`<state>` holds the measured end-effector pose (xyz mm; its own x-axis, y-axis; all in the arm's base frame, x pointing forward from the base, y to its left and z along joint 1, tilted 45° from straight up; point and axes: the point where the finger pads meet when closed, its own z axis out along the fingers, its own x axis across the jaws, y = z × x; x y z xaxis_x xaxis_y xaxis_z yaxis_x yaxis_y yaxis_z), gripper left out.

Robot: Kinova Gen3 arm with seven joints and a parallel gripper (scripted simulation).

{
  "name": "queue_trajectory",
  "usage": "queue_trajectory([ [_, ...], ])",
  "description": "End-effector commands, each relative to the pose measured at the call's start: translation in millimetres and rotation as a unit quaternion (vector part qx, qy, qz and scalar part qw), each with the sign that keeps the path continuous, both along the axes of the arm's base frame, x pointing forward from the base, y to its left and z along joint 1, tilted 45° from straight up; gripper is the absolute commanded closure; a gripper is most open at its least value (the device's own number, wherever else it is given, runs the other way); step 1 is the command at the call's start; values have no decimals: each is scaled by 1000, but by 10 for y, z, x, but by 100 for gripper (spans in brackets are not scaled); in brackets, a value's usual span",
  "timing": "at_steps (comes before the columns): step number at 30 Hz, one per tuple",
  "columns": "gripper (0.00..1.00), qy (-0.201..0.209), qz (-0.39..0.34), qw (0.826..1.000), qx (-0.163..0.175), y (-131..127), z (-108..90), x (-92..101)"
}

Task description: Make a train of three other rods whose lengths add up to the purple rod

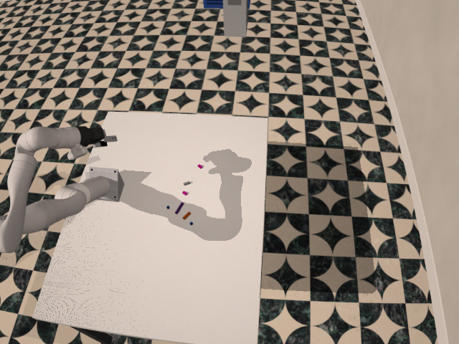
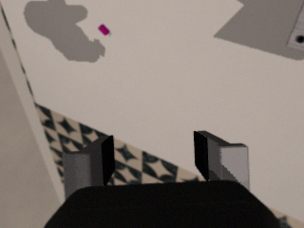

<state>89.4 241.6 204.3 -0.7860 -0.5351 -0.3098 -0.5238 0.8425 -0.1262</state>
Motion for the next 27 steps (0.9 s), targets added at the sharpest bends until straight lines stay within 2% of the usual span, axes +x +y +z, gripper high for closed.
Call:
queue_trajectory([
  [1,0,-2,5,1000,-5,11,11,32],
  [21,0,-10,47,998,-42,10,46,189],
  [27,0,-13,77,995,-68,10,68,292],
])
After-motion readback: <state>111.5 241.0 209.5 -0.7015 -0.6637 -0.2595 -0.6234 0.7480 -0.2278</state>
